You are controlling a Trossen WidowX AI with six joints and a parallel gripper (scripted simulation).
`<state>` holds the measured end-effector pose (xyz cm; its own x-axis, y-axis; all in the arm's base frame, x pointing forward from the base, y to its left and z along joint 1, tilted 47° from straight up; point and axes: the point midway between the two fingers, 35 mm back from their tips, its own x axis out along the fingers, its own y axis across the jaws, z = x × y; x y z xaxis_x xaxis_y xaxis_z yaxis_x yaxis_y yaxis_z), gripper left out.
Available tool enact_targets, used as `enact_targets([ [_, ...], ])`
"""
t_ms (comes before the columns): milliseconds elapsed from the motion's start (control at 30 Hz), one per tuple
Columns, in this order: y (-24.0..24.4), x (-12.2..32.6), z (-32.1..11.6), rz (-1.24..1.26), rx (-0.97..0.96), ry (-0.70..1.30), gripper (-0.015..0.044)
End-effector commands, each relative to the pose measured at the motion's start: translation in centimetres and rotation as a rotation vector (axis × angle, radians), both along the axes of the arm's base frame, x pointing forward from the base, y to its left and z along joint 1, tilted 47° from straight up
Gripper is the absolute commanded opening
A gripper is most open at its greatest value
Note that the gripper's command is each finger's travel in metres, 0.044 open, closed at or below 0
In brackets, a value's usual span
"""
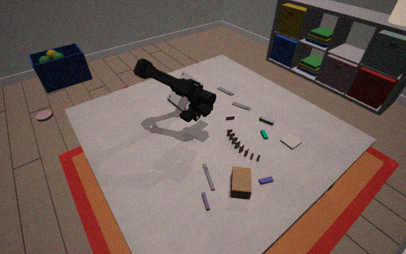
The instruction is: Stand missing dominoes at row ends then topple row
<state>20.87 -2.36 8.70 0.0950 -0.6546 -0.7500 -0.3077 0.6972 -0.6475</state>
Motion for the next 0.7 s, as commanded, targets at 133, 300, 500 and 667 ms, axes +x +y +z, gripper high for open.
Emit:
enact_targets([
  [133, -0.6, -1.1, -1.9, -0.032, 0.149, 0.05, 0.0107],
  [300, -0.8, -1.7, -3.1, -0.041, 0.254, 0.068, 0.0107],
  [500, -0.8, -2.1, -4.3, -0.038, 0.379, 0.07, 0.0107],
  [667, -0.8, -2.3, -5.2, -0.024, 0.479, 0.056, 0.0107],
])
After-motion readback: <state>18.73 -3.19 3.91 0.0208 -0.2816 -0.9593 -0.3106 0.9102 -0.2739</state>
